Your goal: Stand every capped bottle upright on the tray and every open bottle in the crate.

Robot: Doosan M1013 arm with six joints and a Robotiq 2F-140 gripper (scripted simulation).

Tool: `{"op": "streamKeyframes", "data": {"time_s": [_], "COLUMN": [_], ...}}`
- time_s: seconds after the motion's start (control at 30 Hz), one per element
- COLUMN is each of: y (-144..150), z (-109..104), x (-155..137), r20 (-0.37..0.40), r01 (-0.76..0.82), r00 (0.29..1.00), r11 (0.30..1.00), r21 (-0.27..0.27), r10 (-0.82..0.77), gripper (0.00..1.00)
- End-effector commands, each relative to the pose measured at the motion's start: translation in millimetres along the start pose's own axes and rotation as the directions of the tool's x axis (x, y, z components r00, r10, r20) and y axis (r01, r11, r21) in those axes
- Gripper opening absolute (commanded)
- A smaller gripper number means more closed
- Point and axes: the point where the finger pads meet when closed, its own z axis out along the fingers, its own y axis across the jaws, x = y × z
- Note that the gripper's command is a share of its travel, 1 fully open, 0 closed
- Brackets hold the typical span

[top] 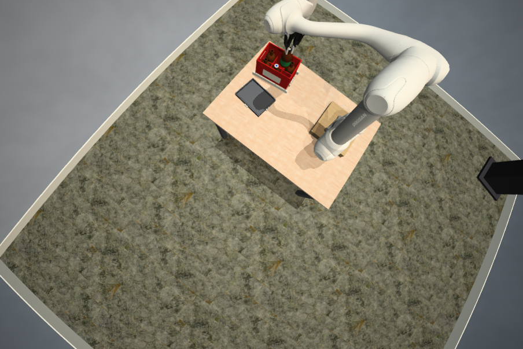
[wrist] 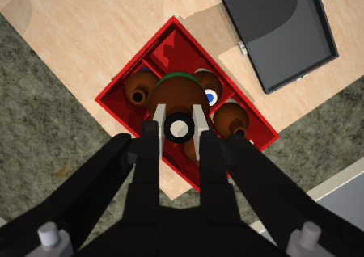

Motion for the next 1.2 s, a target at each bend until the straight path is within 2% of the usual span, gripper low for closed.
{"op": "streamKeyframes", "data": {"time_s": [0.0,0.47,1.17], "y": [1.2,18.6,43.4], "z": [-0.1,0.3,0.6], "x": [1.7,25.0,42.0], "r20": [0.000,0.000,0.000], "r01": [0.000,0.000,0.000], "r00": [1.000,1.000,1.000], "r11": [1.000,1.000,1.000], "r21": [0.000,0.000,0.000], "r10": [0.000,0.000,0.000], "gripper": [0.00,0.00,0.00]}}
